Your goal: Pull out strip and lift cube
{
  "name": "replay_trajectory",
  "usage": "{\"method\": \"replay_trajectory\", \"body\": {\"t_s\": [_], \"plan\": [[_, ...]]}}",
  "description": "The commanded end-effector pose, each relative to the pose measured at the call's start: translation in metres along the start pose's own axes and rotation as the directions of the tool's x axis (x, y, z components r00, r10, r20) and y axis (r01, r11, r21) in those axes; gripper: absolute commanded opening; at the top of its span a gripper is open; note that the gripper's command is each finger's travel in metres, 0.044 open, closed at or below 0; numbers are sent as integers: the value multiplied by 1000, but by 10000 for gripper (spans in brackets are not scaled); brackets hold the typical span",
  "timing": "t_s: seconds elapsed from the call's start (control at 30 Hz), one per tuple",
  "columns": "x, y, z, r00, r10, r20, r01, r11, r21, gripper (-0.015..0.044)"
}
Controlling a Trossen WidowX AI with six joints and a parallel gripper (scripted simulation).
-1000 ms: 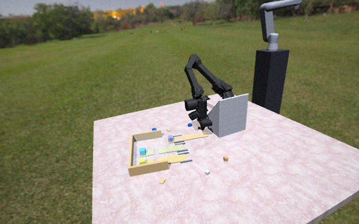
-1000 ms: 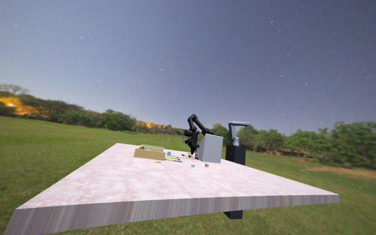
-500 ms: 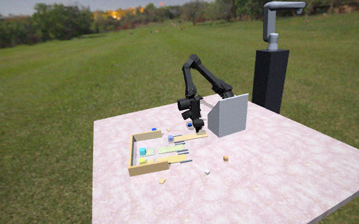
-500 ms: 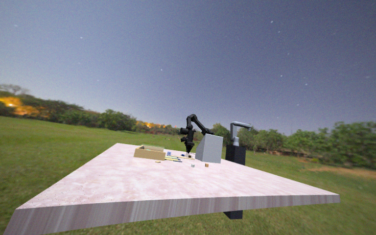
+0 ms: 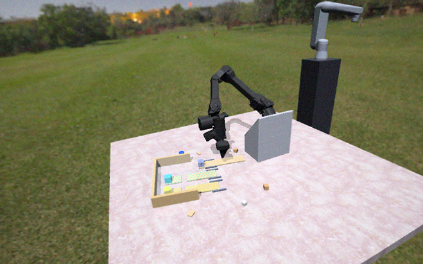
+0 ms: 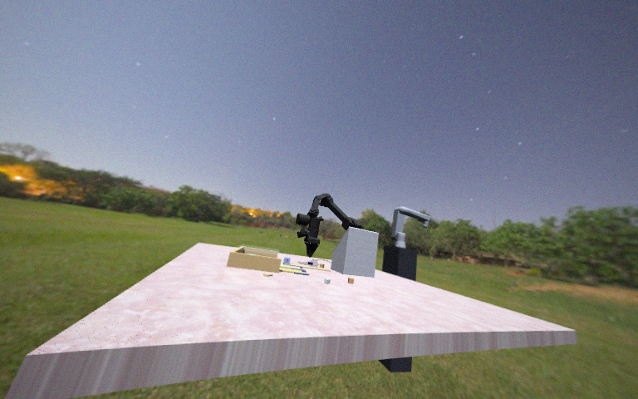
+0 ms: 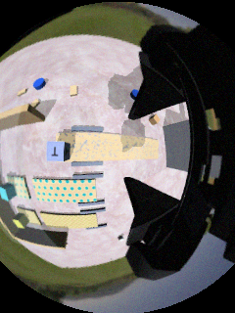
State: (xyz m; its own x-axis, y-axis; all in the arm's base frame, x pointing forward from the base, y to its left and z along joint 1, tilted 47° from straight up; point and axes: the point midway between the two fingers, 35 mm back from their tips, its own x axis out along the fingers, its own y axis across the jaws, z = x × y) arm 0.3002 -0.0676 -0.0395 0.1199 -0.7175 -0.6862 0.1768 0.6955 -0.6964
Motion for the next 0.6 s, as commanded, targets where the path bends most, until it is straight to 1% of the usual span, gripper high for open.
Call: {"method": "replay_trajectory", "body": {"t_s": [0.0,0.57], "plan": [[-1,1,16,1000,-6,-3,6,1000,-4,440],[-9,6,78,1000,-6,-1,6,1000,-2,440]]}}
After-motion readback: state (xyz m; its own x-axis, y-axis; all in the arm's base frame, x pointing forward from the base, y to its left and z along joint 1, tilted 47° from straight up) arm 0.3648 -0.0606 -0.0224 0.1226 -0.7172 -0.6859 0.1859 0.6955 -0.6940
